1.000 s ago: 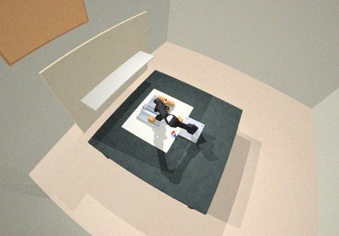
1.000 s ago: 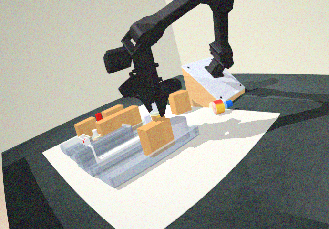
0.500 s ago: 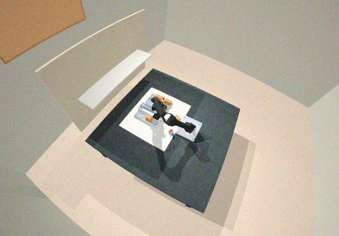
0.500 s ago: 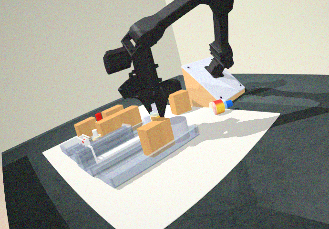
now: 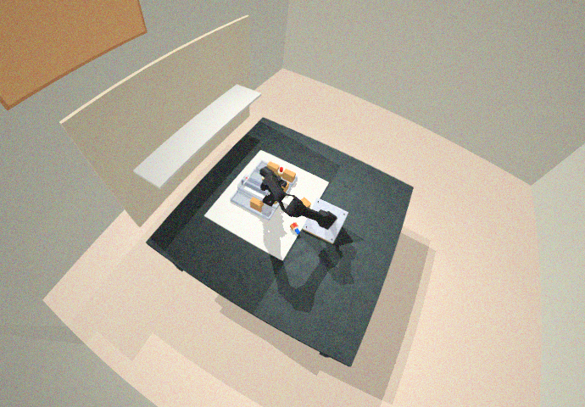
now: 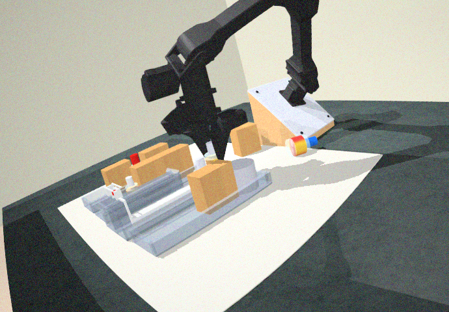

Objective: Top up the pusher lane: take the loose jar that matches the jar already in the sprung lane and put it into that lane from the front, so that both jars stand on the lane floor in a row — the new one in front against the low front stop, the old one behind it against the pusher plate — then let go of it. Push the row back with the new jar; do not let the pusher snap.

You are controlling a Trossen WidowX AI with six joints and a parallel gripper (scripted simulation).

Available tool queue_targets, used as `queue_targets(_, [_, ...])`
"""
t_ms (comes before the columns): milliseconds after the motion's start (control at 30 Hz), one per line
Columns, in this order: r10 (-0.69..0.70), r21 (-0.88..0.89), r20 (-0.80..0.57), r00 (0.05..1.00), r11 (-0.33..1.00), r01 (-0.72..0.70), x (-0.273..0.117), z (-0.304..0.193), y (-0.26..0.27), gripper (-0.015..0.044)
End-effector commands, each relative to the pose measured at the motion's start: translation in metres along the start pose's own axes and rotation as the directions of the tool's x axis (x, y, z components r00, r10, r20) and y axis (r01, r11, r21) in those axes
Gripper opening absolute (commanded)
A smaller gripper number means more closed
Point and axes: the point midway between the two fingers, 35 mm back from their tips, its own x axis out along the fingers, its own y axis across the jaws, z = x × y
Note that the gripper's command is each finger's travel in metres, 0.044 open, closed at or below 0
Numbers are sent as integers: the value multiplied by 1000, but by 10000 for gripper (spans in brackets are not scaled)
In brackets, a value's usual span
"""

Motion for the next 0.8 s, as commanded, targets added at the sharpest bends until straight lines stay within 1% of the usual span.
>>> queue_targets(0, [5,-15,14,1000,1000,-5,3,4,2,0])
queue_targets(767, [5,-14,14,1000,1000,-5,10,3,2,0])
